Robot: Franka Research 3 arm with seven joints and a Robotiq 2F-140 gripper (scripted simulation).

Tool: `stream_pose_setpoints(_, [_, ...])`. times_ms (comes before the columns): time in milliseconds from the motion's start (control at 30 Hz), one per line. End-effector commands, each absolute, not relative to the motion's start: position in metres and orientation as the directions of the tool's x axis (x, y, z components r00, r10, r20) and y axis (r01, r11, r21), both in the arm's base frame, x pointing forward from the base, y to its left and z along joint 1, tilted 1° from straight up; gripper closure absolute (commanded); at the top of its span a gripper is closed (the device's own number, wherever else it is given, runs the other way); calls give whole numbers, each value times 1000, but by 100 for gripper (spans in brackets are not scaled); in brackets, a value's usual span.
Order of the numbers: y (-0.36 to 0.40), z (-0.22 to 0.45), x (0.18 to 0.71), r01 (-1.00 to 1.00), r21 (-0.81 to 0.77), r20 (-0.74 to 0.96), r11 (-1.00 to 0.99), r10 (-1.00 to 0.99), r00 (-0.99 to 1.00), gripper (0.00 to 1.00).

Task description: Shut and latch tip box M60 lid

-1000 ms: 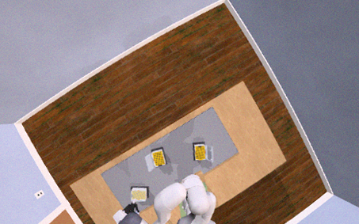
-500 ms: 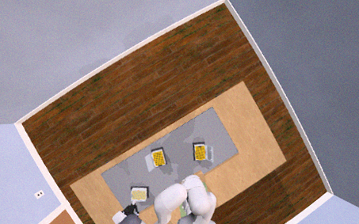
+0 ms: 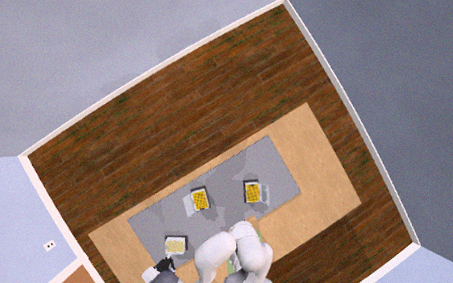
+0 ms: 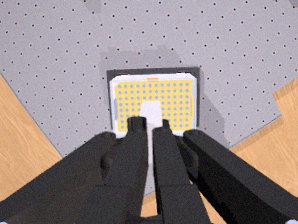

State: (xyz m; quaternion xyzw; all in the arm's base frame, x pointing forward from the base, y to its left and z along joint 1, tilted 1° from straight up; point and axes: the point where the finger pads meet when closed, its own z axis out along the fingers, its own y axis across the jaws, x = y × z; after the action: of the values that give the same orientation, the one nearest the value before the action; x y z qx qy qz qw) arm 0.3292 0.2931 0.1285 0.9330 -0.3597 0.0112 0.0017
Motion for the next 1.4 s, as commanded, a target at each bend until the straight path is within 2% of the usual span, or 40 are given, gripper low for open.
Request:
stream_pose_setpoints(0, [293, 129, 329, -668, -3, 20, -745, -668, 744, 100])
stream_pose_setpoints(567, [293, 129, 329, -668, -3, 20, -745, -668, 744, 100])
stream_pose_setpoints(1367, [316, 82, 303, -668, -3, 20, -745, -668, 744, 100])
